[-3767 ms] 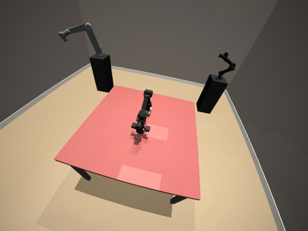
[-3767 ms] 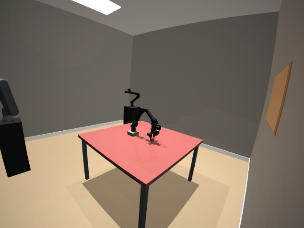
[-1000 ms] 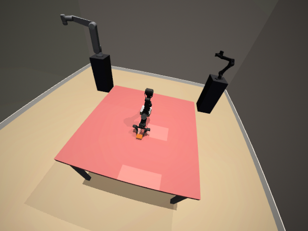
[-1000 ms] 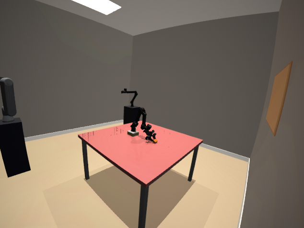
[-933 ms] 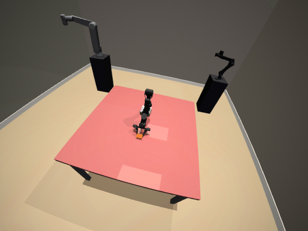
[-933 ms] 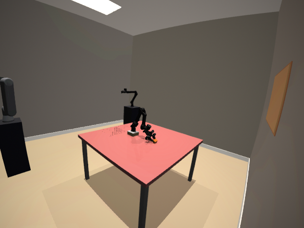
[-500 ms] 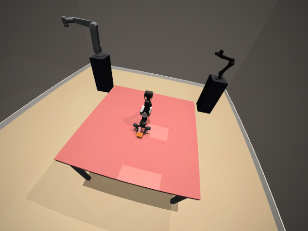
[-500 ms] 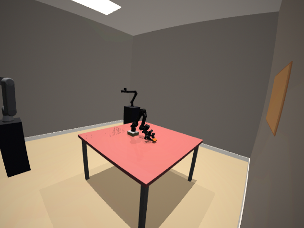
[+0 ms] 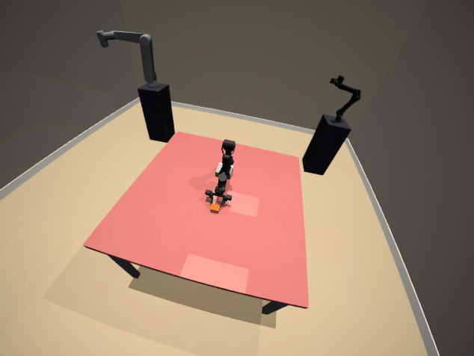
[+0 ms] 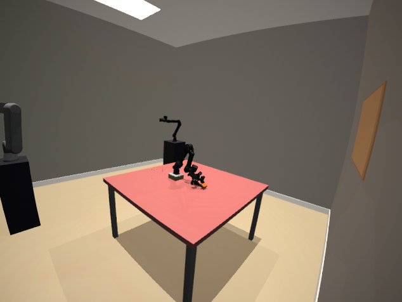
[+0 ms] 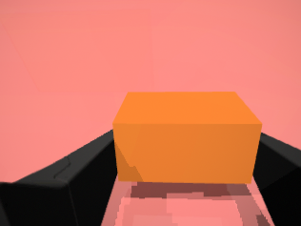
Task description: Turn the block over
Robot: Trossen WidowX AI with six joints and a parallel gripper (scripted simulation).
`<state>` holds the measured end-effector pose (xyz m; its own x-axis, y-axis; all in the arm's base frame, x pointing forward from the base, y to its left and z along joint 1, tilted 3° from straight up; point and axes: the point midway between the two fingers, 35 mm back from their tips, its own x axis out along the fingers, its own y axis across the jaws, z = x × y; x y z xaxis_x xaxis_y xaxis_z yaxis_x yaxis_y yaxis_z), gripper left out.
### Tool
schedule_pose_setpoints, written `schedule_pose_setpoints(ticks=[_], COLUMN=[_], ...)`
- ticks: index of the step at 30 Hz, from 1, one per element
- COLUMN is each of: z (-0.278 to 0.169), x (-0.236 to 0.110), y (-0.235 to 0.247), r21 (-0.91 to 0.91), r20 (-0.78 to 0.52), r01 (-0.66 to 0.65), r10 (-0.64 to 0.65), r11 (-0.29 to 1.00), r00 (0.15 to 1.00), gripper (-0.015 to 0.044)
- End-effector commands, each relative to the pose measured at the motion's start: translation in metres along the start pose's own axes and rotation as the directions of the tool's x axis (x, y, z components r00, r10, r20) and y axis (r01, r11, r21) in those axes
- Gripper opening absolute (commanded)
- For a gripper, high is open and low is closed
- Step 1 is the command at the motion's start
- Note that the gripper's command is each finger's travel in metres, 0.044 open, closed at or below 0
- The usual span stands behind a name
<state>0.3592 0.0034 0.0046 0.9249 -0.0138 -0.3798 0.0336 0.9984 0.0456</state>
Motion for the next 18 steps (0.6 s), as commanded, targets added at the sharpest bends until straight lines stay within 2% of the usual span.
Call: schedule_pose_setpoints(ticks=[1,12,18], z=[0.0004,0.0004,0.0004], x=[-0.0002,-0.0002,-0.0002], y=[-0.0005,-0.0005,-0.0005], r21=[0.005,0.005,0.005], r20=[0.003,0.003,0.003], r01=[0.004,0.004,0.004], r10=[-0.004,-0.004,-0.004], r11=[1.000,1.000,1.000], r00=[1.000,1.000,1.000], gripper=[0.0157,0.0440,0.0440])
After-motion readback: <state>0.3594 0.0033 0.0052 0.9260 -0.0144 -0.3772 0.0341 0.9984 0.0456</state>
